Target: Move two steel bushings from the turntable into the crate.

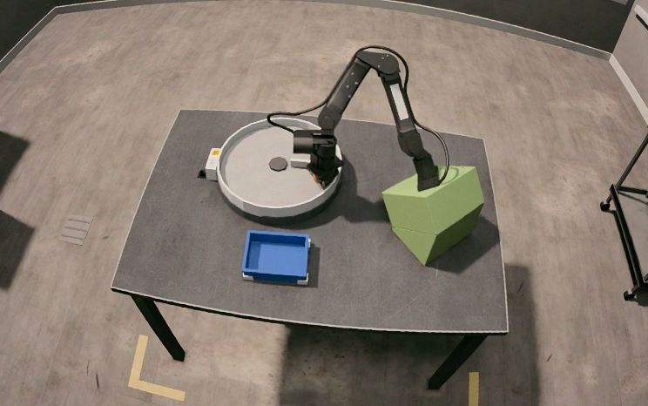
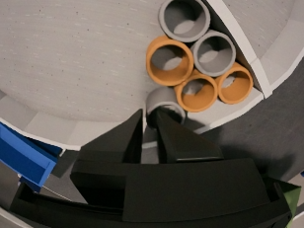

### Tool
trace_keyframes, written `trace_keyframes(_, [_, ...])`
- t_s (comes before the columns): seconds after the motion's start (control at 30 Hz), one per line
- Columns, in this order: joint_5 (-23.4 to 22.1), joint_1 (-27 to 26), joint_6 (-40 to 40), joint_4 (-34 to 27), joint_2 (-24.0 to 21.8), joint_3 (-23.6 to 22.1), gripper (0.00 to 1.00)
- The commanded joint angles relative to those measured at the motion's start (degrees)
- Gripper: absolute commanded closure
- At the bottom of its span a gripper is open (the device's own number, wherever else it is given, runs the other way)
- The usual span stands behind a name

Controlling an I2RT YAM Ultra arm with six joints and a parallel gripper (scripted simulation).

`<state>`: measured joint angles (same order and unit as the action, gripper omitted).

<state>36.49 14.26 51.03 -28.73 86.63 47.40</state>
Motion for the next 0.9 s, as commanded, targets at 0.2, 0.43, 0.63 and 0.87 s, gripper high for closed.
trace_keyframes(0.2, [-0.21, 0.07, -0.34, 0.54, 0.01, -0.04, 0.87])
trace_keyframes(0.43, [-0.23, 0.06, -0.19, -0.62, 0.0, -0.04, 1.0])
trace_keyframes(0.63, [-0.23, 0.06, -0.19, -0.62, 0.0, -0.04, 1.0])
trace_keyframes(0.87, [-0.23, 0.06, -0.19, -0.62, 0.0, -0.04, 1.0])
